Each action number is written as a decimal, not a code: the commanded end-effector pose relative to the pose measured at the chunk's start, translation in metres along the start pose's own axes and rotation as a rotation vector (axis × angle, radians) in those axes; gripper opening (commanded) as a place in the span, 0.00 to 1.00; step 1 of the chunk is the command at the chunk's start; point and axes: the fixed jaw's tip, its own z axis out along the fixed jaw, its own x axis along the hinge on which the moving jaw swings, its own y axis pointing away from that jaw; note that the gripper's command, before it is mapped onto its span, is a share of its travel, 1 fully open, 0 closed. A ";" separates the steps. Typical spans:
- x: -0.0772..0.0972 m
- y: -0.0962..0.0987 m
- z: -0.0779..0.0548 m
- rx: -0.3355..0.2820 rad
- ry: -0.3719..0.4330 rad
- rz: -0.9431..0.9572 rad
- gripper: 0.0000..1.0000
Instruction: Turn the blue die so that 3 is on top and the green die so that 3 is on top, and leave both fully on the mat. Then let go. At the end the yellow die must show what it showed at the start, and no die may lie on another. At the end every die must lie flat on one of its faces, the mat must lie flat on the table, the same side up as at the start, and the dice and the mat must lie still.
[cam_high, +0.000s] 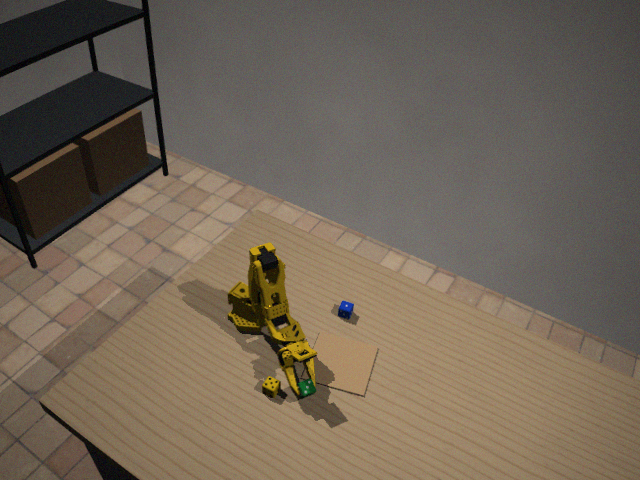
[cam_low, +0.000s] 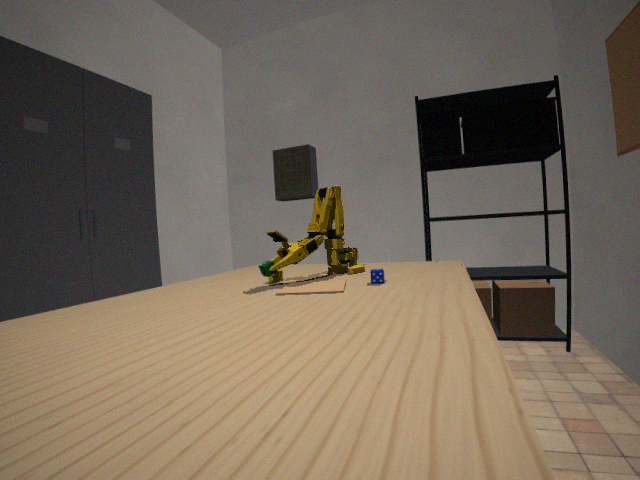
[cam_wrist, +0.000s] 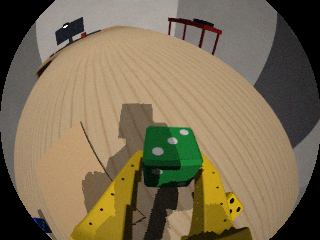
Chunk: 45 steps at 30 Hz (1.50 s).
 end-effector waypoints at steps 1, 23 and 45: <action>-0.008 -0.002 0.002 0.006 -0.048 0.010 0.00; 0.000 -0.002 0.005 0.006 -0.048 0.010 0.00; 0.005 -0.002 0.007 0.006 -0.048 0.010 0.00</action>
